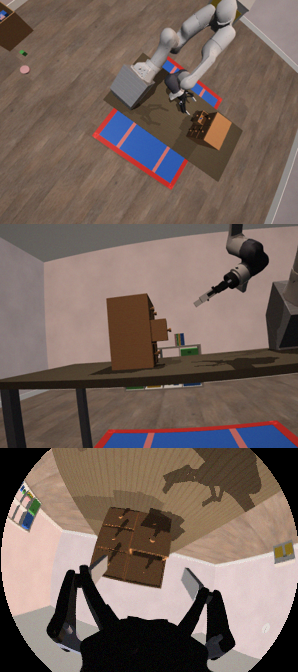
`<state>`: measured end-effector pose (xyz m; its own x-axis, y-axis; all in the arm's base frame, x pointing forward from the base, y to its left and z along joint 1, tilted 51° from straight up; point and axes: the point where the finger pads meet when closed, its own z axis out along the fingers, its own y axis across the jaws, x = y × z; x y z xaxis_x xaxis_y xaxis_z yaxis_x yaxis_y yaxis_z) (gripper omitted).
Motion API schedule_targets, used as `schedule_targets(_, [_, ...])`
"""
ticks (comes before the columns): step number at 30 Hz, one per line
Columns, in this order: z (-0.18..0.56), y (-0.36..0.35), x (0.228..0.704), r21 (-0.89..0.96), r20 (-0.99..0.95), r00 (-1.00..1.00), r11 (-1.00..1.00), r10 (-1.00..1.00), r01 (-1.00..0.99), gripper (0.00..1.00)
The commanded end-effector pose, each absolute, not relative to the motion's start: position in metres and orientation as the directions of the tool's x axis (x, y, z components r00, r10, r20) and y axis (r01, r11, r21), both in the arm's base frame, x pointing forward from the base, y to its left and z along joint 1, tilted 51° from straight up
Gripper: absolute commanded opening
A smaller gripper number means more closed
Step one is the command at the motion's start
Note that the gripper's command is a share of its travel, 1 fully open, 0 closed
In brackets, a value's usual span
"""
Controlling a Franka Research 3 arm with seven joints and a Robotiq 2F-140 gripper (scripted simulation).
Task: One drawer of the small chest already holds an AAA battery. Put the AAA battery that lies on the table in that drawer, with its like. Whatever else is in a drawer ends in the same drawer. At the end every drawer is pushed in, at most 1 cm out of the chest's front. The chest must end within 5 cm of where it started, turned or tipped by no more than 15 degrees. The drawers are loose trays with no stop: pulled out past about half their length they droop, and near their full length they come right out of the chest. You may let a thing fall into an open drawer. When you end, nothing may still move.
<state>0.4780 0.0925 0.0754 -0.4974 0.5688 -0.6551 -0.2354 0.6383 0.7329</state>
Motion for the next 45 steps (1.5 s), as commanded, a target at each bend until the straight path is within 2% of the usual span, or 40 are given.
schedule_targets(1, [0.065, 0.093, 0.471, 0.770, -0.572, -0.626, 0.610, 0.530, -0.187, 1.00])
schedule_targets(21, [0.077, 0.079, 0.472, 0.767, -0.339, -0.932, 0.611, 0.127, -0.195, 1.00])
schedule_targets(35, [0.082, 0.072, 0.472, 0.770, -0.168, -0.982, 0.610, -0.090, -0.187, 1.00])
schedule_targets(45, [0.084, 0.070, 0.473, 0.770, -0.122, -0.981, 0.610, -0.147, -0.188, 1.00])
